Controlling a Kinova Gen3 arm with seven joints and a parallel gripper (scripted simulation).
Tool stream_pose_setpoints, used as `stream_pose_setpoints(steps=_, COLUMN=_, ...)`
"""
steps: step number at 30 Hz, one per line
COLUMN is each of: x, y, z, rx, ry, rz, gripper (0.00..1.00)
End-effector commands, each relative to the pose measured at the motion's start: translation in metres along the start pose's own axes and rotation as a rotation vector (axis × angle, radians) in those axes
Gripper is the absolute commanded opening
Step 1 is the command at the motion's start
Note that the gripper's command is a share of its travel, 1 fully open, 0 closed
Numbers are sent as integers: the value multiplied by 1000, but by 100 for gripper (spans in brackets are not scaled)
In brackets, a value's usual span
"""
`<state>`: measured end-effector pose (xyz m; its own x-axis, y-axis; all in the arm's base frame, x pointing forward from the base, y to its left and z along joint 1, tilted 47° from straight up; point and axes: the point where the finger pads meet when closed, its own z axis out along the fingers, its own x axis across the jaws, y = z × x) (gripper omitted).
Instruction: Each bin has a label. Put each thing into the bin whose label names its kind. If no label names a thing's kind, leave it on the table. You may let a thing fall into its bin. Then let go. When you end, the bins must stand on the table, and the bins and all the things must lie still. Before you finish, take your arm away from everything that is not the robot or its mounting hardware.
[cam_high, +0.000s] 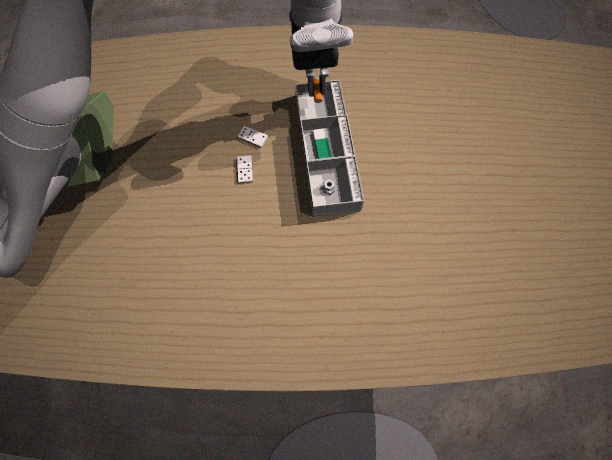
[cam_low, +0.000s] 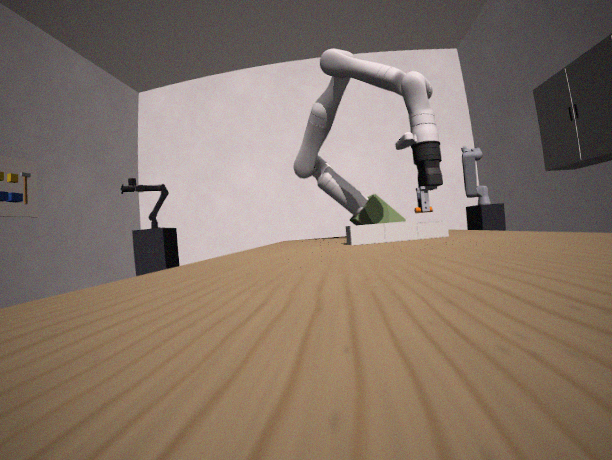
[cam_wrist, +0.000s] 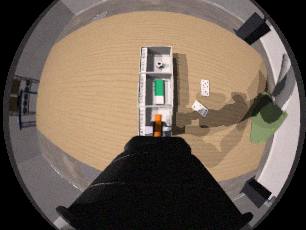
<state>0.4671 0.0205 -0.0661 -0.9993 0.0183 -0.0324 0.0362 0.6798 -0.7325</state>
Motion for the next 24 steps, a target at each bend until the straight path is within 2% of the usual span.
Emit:
stream_pose_setpoints(steps=1, x=-1, y=0, z=-1, rx=-2, ry=-2, rz=0, gripper=31)
stream_pose_setpoints(steps=7, x=-1, y=0, z=-1, rx=-2, ry=-2, rz=0, gripper=31)
stream_pose_setpoints(steps=24, x=-1, y=0, z=29, rx=-2, ry=-2, rz=0, gripper=31)
